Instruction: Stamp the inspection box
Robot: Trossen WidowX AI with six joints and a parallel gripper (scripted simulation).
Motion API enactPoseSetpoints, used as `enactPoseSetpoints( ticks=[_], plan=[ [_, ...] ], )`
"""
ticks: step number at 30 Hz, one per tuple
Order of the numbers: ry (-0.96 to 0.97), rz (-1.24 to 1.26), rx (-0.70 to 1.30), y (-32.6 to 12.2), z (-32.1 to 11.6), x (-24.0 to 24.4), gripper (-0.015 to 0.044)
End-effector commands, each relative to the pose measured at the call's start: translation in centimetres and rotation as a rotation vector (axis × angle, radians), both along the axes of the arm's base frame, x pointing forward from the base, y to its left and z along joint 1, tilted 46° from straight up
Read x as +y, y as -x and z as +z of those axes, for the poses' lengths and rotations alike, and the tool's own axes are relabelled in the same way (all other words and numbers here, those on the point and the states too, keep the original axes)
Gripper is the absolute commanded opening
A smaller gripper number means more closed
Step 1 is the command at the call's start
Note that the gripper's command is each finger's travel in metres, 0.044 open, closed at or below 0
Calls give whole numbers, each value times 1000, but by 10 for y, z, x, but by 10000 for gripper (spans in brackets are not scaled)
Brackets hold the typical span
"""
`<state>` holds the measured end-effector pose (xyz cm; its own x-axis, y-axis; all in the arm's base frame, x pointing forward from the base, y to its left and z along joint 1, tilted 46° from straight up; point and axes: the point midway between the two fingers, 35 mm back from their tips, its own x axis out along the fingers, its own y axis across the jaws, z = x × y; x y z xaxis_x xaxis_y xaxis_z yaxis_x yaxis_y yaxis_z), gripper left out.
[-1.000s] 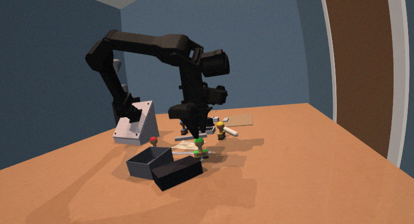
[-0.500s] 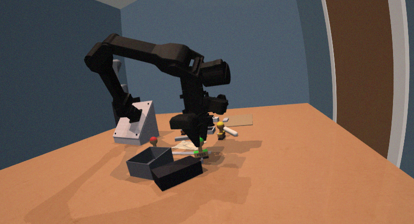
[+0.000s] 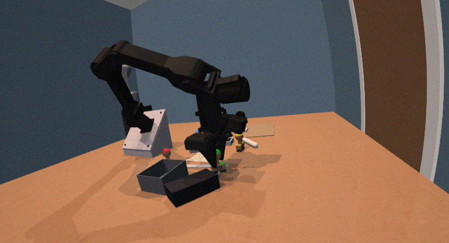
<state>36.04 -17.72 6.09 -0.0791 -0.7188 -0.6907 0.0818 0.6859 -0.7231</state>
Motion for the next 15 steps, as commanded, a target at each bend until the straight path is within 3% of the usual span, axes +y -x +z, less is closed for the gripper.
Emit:
enactPoseSetpoints(
  ticks=[1,4,15],
  plan=[
    [3,2,10,2,-2,-2,222],
    [0,0,0,0,-1,-1,169],
    [0,0,0,0,-1,-1,96]
  ],
)
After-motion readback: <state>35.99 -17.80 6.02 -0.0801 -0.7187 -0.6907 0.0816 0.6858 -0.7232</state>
